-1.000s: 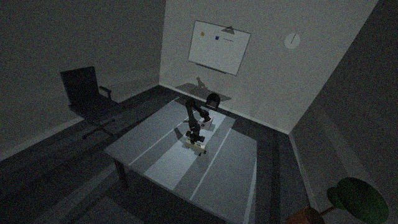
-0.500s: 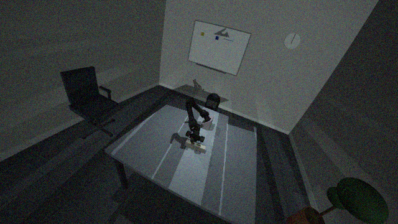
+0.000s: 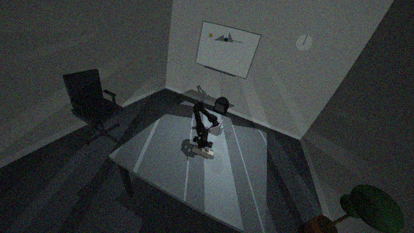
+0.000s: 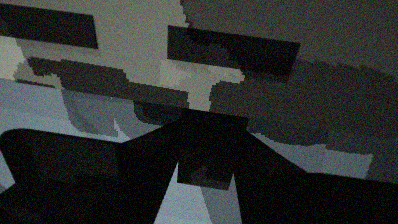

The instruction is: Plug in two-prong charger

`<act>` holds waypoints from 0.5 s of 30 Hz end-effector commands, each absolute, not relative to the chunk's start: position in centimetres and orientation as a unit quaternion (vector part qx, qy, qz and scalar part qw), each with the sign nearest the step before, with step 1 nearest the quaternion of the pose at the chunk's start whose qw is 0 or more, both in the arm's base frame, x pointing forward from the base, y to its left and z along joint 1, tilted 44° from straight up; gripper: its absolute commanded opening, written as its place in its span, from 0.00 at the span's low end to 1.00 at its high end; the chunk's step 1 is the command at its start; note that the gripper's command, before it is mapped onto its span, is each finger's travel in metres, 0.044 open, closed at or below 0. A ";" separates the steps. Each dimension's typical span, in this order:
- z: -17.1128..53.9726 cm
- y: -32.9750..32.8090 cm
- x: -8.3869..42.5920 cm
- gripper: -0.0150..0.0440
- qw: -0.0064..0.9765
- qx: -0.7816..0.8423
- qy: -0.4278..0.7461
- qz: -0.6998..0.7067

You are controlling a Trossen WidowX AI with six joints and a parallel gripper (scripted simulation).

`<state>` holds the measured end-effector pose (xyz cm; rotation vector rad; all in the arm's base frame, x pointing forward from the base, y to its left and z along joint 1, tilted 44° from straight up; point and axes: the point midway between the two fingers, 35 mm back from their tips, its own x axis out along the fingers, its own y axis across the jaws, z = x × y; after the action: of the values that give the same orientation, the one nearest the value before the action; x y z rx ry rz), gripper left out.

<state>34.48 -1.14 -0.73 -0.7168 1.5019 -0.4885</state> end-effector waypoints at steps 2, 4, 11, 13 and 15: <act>-0.6 -1.0 35.5 0.25 0.657 -0.311 0.652 -0.216; -0.6 -1.0 35.5 0.25 0.657 -0.311 0.652 -0.216; -0.7 -1.0 35.8 0.25 0.657 -0.311 0.652 -0.216; -0.7 -1.0 35.9 0.25 0.657 -0.311 0.652 -0.216; -0.7 -1.0 35.9 0.25 0.657 -0.311 0.652 -0.216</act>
<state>34.92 -1.07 -0.72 -0.7200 1.5051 -0.4874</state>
